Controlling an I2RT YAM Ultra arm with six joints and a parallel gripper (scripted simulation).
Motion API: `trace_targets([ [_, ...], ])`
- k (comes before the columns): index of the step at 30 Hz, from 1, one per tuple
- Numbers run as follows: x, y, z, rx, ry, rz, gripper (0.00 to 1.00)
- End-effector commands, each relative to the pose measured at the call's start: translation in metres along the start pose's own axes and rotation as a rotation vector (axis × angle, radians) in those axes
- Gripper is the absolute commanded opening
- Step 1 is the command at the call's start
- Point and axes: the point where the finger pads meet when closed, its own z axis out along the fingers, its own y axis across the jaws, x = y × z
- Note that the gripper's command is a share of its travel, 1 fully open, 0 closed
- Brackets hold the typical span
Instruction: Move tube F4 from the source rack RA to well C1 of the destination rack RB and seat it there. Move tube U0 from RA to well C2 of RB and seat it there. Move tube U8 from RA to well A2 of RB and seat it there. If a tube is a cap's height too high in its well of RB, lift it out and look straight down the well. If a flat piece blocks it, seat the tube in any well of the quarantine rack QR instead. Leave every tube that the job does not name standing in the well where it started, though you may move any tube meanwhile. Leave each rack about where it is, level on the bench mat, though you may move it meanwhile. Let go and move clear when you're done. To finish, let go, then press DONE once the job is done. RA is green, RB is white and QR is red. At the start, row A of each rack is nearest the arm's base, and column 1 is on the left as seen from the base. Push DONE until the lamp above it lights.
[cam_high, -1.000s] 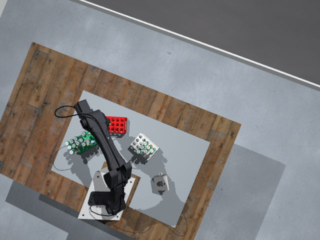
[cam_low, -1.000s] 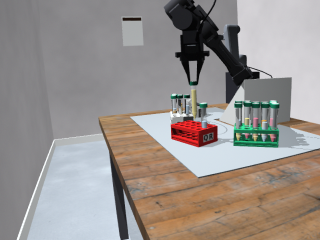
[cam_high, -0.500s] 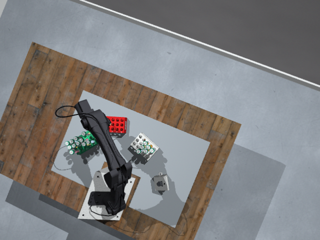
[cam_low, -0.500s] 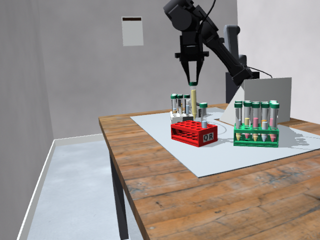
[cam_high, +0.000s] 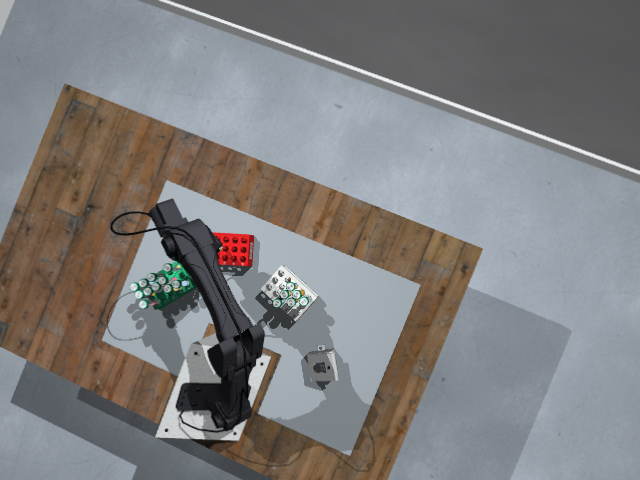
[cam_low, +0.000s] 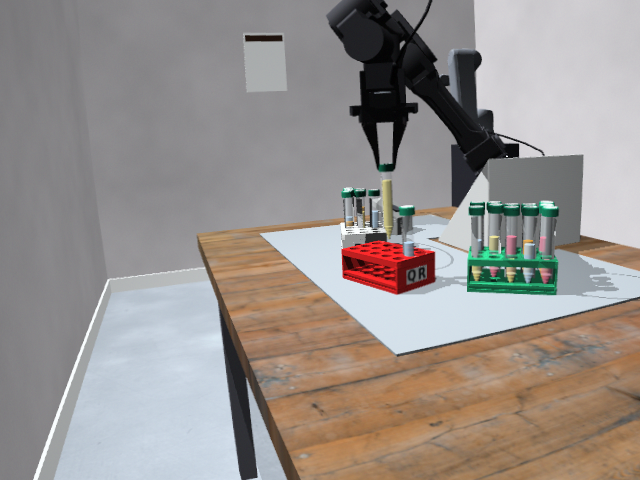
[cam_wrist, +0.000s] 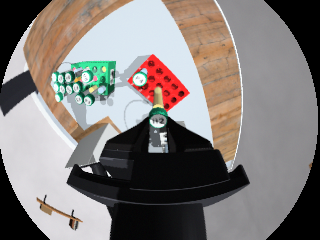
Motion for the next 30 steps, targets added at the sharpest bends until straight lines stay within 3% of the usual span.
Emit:
trace_targets([
  [1, -0.001, -0.008, -0.014, 0.020, -0.018, -0.001, 0.00],
  [9, 0.002, -0.012, -0.024, 0.028, -0.042, 0.012, 0.00],
  [30, 0.002, -0.011, -0.024, 0.026, -0.043, 0.012, 0.00],
])
